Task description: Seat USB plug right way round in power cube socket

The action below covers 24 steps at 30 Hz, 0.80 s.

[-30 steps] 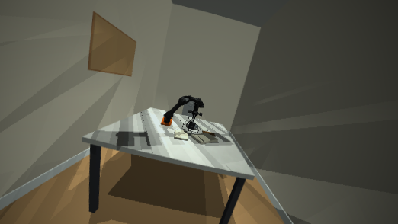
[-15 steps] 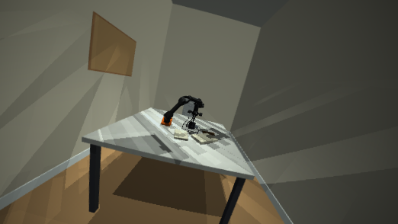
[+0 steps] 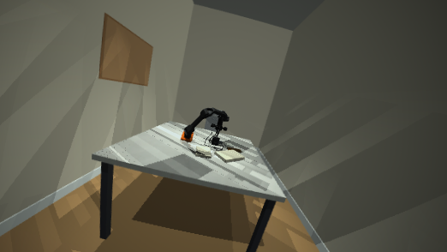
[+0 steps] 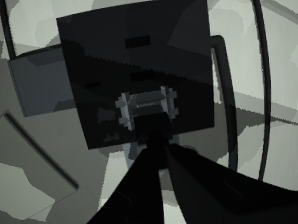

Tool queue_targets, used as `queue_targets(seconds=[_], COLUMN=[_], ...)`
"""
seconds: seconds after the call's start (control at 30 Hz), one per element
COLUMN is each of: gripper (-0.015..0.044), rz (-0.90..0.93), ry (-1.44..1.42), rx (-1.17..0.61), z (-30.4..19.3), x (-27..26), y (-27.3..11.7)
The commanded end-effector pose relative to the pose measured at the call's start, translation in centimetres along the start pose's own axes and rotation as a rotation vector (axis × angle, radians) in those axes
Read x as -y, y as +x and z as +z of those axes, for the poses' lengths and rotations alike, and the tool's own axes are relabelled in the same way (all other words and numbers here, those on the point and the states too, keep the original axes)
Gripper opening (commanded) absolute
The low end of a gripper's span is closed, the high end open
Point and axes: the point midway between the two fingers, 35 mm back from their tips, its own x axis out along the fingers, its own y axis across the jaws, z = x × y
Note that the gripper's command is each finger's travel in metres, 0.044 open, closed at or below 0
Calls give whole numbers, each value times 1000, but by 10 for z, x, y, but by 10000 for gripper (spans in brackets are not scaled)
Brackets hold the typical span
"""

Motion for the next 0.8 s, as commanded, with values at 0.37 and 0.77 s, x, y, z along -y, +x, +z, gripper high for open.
queue_targets(seconds=[0.37,0.77], gripper=[0,0], rz=[-1,-1], ry=[-6,-6], rx=[-4,-4], z=[0,0], x=[0,0], y=[2,3])
